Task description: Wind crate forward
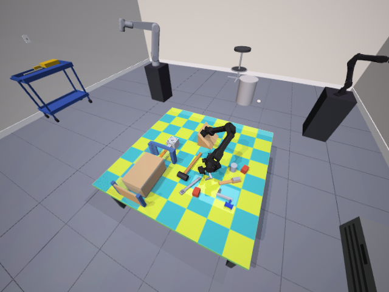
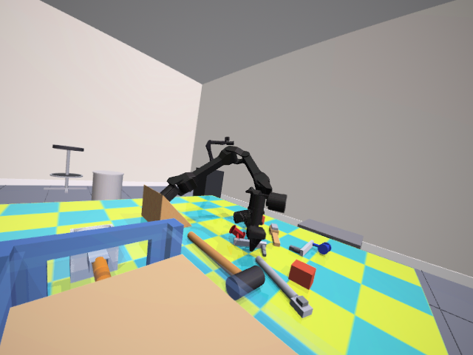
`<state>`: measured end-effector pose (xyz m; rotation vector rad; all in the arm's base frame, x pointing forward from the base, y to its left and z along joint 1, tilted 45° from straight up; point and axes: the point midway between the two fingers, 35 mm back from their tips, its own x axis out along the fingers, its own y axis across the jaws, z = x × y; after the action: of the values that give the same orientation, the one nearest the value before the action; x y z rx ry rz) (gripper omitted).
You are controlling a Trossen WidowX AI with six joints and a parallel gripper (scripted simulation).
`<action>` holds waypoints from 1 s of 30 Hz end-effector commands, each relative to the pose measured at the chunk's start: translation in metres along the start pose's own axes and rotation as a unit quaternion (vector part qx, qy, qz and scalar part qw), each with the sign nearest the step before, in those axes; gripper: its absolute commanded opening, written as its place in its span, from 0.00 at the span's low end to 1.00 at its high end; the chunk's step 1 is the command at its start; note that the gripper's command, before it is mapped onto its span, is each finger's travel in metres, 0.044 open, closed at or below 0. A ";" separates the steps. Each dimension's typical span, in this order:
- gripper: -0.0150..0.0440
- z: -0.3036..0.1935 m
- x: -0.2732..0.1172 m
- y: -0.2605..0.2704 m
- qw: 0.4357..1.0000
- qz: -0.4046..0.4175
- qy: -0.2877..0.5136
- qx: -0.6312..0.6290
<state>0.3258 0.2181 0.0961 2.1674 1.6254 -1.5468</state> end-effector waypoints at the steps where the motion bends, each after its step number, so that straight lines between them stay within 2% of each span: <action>1: 0.78 0.000 -0.001 0.000 1.000 0.001 0.001 0.000; 10: 0.38 0.000 -0.001 0.000 1.000 0.001 0.001 0.000; 20: 0.25 0.000 -0.001 0.000 1.000 0.001 0.001 0.000; 25: 0.25 -0.001 -0.004 0.001 1.000 0.001 0.000 0.000; 30: 0.25 -0.005 -0.054 0.009 1.000 0.007 -0.005 0.000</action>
<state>0.3253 0.2043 0.1067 2.1318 1.6271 -1.5781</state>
